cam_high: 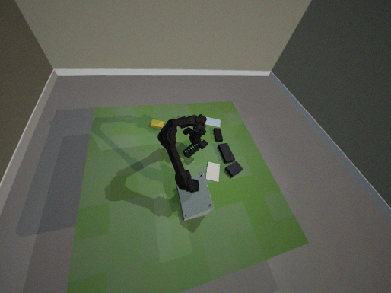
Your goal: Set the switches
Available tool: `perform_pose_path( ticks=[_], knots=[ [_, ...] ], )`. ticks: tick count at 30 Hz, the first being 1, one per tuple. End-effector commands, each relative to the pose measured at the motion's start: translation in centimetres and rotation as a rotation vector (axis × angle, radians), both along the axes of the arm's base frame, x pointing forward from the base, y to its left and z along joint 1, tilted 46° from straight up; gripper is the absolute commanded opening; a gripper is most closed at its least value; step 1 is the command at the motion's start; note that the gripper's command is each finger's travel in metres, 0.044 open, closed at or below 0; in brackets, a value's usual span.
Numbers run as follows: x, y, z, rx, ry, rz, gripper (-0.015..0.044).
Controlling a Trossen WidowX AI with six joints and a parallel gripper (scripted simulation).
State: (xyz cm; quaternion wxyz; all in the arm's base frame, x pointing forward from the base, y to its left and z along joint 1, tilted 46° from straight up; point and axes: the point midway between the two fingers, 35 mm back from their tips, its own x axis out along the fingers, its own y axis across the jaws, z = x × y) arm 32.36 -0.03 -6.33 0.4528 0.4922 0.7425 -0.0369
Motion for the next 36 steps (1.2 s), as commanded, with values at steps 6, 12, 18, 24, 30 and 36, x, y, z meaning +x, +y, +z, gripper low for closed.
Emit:
perform_pose_path(
  ticks=[6,12,18,24,30,36],
  knots=[
    [0.9,0.4,-0.4,0.003,0.004,-0.005,0.0],
    [0.8,1.1,-1.1,0.003,0.004,-0.006,0.0],
    [0.7,1.8,-1.8,0.003,0.004,-0.006,0.0],
    [0.6,2.5,-2.5,0.003,0.005,-0.006,0.0],
    [0.5,3.0,-3.1,0.004,0.005,-0.006,0.0],
    [0.5,3.1,-3.1,0.004,0.005,-0.006,0.0]
  ],
)
